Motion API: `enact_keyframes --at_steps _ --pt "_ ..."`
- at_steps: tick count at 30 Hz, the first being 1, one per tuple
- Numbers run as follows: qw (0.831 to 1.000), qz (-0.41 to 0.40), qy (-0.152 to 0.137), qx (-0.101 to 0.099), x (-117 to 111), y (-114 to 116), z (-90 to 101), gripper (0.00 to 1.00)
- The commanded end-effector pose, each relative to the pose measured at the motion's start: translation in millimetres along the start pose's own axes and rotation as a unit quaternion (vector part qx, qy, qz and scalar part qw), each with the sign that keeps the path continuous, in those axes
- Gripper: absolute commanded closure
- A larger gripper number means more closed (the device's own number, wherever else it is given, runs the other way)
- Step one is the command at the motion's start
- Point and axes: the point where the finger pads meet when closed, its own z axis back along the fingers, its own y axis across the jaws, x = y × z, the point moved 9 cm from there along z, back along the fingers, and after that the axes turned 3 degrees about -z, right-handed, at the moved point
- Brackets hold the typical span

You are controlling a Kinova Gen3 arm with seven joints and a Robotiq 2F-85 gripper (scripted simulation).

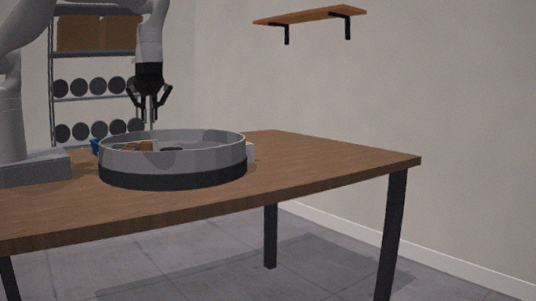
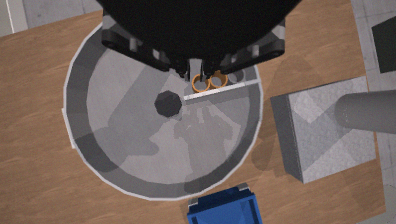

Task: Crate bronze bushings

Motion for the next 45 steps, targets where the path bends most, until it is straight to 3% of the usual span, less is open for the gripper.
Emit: enact_keyframes --at_steps 1,8,20,25,37,45 --pt "1.000 0.000 0.000 0.001 0 0 0.7 0.82" --pt "1.000 0.002 -0.001 0.000 0 0 -14.5 0.82" --pt "1.000 0.002 -0.001 0.000 0 0 -14.5 0.82" --pt "1.000 0.004 -0.003 -0.001 2 0 -27.7 0.82" --pt "1.000 0.004 -0.003 -0.001 2 0 -27.7 0.82" --pt "1.000 0.007 -0.004 -0.003 4 0 -40.9 0.82"
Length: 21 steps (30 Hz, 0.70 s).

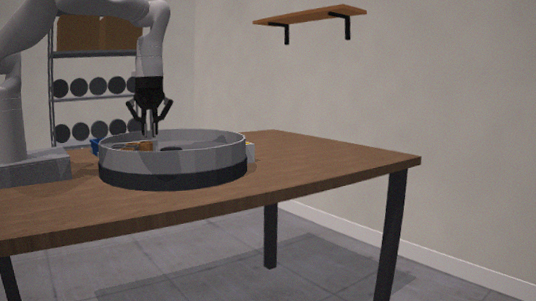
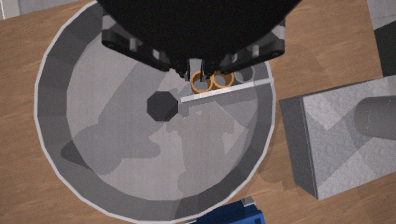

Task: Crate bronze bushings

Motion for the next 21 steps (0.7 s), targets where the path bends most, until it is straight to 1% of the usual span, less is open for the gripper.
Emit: enact_keyframes --at_steps 1,10,14,21 --pt "1.000 0.000 0.002 0.000 -2.1 -0.1 -3.3 0.82" --pt "1.000 0.000 0.002 0.000 -1.5 -0.1 -2.6 0.82" --pt "1.000 -0.002 0.003 0.003 -4.8 0.5 -7.3 0.82" --pt "1.000 -0.002 0.003 0.003 -4.8 0.5 -7.3 0.82"
